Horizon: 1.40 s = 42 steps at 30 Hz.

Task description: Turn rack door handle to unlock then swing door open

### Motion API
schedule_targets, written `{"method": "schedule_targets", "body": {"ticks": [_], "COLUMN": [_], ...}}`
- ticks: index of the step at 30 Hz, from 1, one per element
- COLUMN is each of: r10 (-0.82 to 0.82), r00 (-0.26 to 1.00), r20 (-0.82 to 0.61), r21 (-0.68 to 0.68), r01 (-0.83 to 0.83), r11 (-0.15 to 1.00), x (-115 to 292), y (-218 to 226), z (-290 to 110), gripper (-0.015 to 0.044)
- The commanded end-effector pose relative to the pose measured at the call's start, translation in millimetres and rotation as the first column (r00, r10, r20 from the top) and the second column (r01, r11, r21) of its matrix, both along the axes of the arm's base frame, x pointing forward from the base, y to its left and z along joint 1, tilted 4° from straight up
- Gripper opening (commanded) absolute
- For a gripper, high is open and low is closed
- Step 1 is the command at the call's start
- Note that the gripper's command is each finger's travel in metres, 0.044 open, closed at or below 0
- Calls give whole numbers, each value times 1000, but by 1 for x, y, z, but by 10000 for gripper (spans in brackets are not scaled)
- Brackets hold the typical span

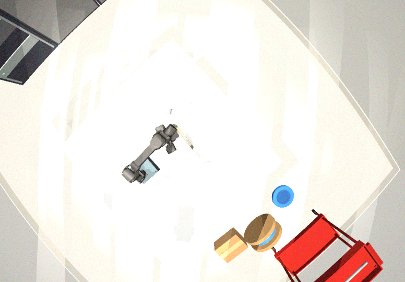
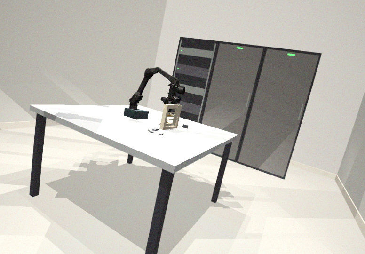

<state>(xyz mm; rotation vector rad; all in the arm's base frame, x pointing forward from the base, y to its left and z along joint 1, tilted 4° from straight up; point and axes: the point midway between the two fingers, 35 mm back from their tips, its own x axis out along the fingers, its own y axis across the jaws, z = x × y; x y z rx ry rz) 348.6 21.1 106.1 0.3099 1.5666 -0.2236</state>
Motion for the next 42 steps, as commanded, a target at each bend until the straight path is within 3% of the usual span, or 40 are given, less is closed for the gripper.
{"method": "schedule_targets", "body": {"ticks": [1, 7, 13, 22, 30, 42], "r10": [-161, -443, -686, -932, -999, -999], "r00": [987, 896, 727, 360, 6, -3], "r20": [-9, -23, -36, -47, -50, -50], "r21": [-4, -10, -20, -40, -60, -60], "r01": [161, 443, 685, 931, 998, 998], "r11": [987, 897, 728, 362, 9, 0], "x": [0, 0, 0, 0, 0, 0], "y": [0, 0, 0, 0, 0, 0], "z": [0, 0, 0, 0, 0, 0], "gripper": [298, 298, 298, 298, 298, 278]}}
